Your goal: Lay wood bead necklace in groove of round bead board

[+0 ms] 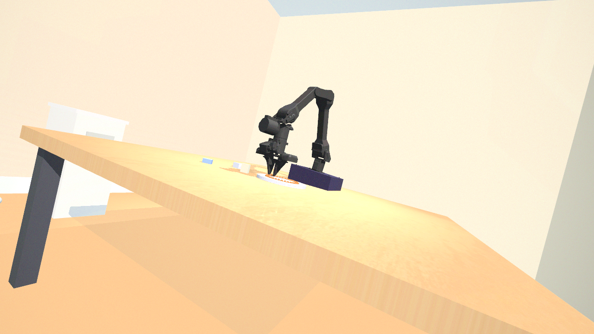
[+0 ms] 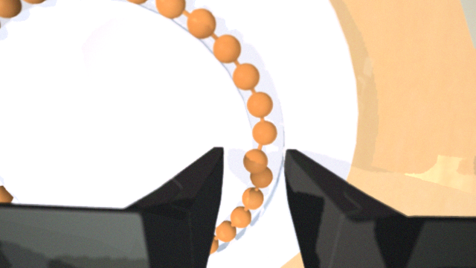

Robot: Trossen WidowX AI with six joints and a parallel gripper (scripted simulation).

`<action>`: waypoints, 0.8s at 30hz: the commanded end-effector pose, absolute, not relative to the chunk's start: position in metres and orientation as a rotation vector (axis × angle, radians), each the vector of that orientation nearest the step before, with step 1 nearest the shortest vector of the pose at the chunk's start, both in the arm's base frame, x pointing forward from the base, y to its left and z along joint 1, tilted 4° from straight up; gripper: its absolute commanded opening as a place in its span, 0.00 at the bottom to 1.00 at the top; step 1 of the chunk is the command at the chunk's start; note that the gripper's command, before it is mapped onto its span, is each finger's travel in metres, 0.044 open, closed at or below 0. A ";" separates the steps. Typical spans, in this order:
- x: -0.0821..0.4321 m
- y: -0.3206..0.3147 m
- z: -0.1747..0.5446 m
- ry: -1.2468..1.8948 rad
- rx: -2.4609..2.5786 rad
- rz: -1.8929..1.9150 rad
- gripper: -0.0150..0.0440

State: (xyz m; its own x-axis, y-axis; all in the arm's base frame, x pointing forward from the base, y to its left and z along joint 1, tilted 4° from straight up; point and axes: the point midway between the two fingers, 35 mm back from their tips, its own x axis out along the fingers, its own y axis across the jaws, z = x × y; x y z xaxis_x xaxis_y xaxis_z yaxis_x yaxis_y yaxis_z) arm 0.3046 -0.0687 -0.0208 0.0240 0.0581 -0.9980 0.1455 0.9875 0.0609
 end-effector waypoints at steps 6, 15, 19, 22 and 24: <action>0.305 -0.069 -0.021 1.548 0.162 -0.068 0.25; 0.305 -0.069 -0.021 1.548 0.162 -0.068 0.25; 0.305 -0.069 -0.021 1.548 0.162 -0.068 0.25; 0.305 -0.069 -0.021 1.548 0.162 -0.068 0.25; 0.305 -0.069 -0.021 1.548 0.162 -0.068 0.25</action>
